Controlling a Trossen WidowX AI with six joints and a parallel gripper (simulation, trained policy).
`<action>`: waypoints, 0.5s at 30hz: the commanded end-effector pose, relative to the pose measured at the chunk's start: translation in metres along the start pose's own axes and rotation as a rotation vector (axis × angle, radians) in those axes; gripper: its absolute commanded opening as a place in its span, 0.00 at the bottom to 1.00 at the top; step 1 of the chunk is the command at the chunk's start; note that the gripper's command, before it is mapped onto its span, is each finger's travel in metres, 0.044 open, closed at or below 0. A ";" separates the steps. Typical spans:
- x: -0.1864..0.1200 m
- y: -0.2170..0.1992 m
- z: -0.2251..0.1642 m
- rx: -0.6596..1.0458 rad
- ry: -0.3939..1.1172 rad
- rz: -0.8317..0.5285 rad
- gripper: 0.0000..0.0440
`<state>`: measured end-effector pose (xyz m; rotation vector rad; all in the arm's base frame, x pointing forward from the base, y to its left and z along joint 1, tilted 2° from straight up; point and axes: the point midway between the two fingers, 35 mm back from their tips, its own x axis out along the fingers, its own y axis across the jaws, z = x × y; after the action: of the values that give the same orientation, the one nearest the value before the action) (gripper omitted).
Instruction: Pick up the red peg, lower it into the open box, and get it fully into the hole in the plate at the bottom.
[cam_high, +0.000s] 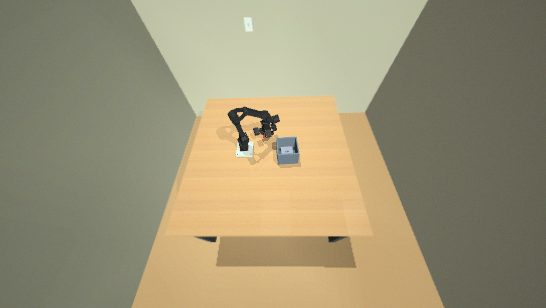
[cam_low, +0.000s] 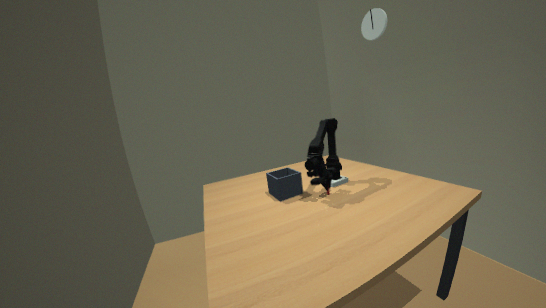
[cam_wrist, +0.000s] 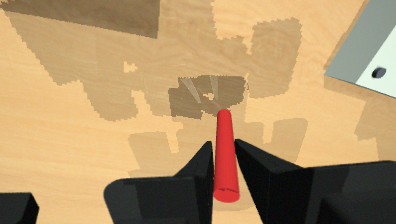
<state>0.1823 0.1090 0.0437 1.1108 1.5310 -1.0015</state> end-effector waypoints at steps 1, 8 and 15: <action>-0.013 0.005 -0.006 -0.012 0.032 0.055 0.00; -0.034 0.009 -0.012 -0.031 0.072 0.130 0.00; -0.061 0.012 -0.015 -0.064 0.094 0.206 0.00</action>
<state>0.1940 0.1148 0.0896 1.2356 1.4942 -0.8239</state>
